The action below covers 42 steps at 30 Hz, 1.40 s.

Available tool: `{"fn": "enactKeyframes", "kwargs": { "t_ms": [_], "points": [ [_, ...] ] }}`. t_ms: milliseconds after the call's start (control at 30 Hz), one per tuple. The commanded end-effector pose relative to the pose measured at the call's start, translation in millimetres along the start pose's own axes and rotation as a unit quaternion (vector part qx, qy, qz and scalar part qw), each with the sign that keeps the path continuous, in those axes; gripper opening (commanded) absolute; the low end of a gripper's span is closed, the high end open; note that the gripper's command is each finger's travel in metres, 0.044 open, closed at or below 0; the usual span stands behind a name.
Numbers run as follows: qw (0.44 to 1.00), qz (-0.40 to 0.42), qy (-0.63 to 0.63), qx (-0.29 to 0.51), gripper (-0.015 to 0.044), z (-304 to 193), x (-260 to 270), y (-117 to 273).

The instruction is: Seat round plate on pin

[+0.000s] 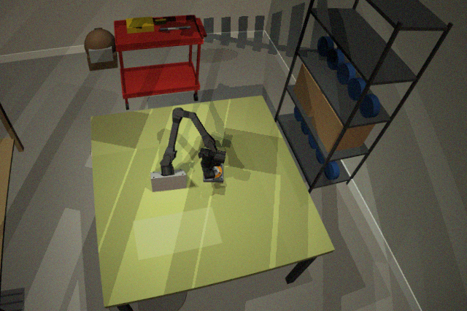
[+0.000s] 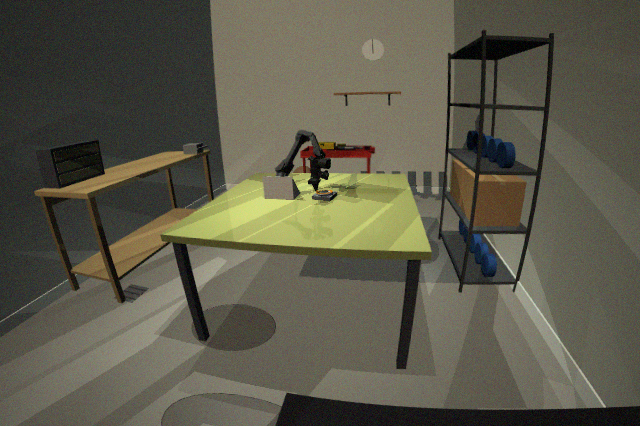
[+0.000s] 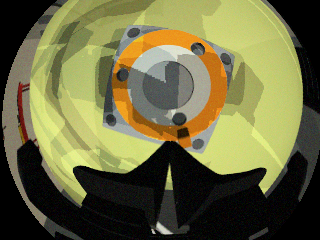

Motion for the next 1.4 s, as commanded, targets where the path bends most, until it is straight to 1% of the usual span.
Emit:
{"fn": "enactKeyframes", "kwargs": {
  "t_ms": [0,767,1367],
  "points": [
    [1.0,-0.003,0.001,0.0,0.0,0.6,-6.7,0.6],
    [1.0,-0.003,0.002,-0.001,0.0,12.3,-35.6,5.1],
    [1.0,-0.004,0.002,-0.001,0.0,20.8,-42.7,5.3]
  ]
}}
Point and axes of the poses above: the point midway between the two fingers, 35 mm back from their tips, its own y axis back along the fingers, its own x axis across the jaws, z = x × y, the point moved 7 cm from there along y, back along the fingers, and after that the axes turned 7 degrees about y, right-handed, at the moved point
